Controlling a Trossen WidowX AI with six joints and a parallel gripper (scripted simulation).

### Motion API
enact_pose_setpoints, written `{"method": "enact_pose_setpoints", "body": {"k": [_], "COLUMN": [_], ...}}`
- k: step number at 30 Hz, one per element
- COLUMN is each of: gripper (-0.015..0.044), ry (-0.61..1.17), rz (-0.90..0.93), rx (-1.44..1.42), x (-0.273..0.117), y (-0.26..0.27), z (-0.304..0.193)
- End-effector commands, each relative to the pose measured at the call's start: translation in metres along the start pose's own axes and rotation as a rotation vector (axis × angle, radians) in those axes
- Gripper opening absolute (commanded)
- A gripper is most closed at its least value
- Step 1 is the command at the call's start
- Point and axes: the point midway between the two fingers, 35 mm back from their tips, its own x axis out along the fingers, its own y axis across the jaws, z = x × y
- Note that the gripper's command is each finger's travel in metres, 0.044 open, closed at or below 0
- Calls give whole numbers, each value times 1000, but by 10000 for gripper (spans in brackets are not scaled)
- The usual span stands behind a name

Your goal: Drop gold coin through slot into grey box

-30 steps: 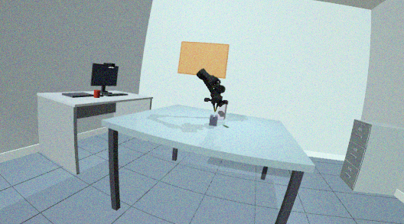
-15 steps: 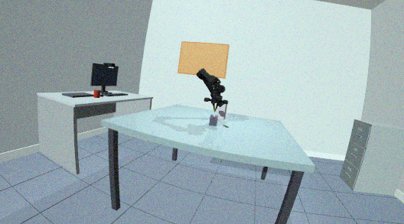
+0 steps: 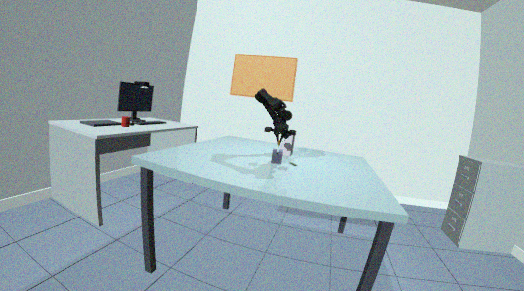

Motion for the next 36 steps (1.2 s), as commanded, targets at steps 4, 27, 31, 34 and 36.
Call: {"method": "enact_pose_setpoints", "body": {"k": [4, 27, 31, 34, 36], "gripper": [0, 0, 0, 0, 0], "ry": [4, 4, 4, 4, 4], "rz": [-2, -2, -2, -2, -2], "rx": [-13, -13, -14, -14, -13], "x": [4, 11, 12, 13, 13], "y": [0, 1, 0, 0, 0], "z": [-3, -2, -3, -3, -4]}}
